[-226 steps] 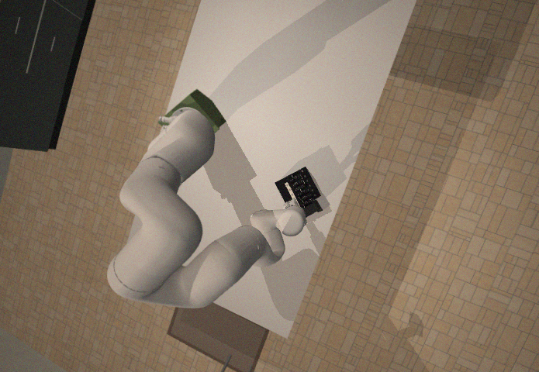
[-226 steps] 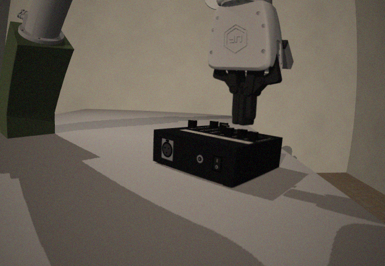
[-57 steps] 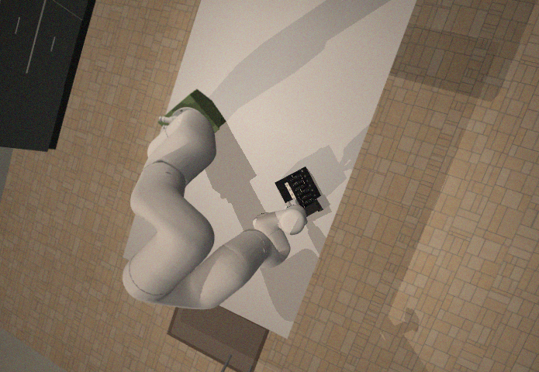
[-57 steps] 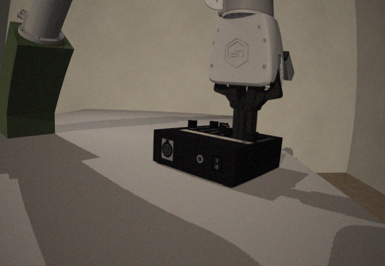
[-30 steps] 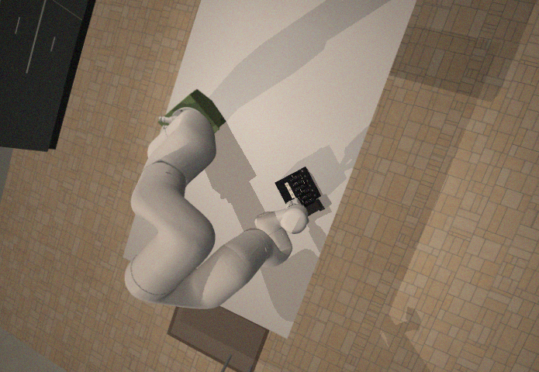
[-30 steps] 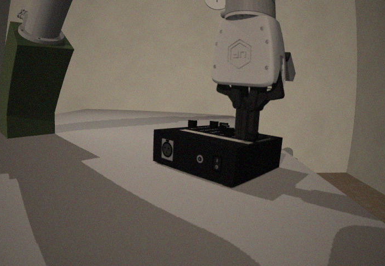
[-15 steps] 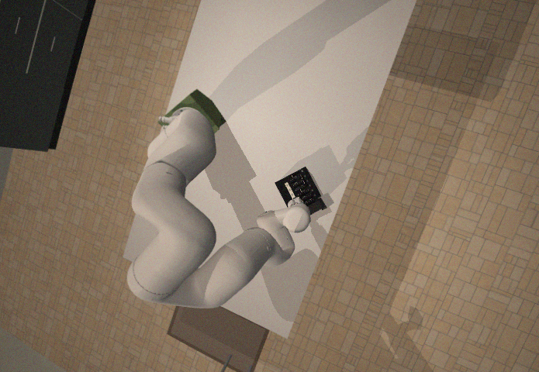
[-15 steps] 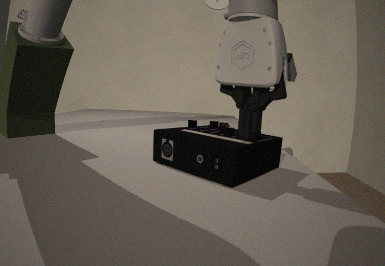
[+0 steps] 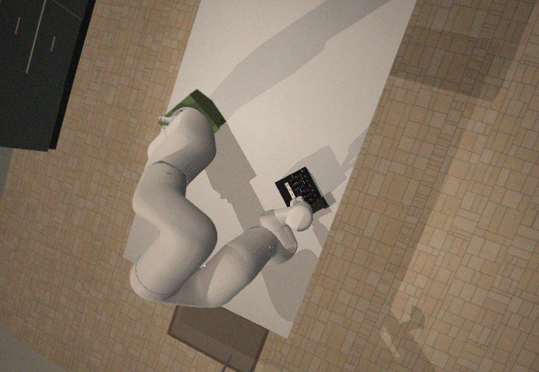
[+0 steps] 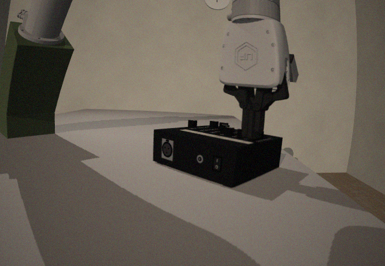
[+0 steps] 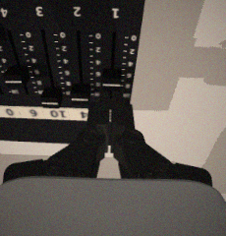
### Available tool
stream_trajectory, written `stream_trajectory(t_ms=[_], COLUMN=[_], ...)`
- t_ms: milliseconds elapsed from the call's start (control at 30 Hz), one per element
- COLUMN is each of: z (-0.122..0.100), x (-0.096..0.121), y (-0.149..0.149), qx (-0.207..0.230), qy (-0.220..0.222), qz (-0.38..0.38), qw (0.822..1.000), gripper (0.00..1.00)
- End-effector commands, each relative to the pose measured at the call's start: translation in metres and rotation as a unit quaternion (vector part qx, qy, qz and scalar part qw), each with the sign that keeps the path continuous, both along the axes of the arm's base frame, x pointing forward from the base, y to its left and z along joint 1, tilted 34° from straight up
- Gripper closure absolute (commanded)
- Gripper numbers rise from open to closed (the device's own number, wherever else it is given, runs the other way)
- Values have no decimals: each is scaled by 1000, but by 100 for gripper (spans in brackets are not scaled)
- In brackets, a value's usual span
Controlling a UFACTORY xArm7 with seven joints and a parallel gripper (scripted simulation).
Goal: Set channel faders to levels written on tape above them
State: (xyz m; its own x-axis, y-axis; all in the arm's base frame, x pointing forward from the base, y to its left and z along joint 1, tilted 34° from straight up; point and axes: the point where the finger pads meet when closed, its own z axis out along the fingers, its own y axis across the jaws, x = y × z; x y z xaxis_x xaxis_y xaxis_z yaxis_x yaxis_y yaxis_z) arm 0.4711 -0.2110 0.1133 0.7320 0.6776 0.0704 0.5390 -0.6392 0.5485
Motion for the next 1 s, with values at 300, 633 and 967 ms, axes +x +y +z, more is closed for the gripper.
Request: stream_trajectory(t_ms=[300,633,967], z=[2,2,2], x=[5,8,10], y=[4,7,8], qx=[0,0,0], qy=[-1,-1,-1], qz=[1,1,1], qw=[1000,1000,1000], gripper=[100,100,100])
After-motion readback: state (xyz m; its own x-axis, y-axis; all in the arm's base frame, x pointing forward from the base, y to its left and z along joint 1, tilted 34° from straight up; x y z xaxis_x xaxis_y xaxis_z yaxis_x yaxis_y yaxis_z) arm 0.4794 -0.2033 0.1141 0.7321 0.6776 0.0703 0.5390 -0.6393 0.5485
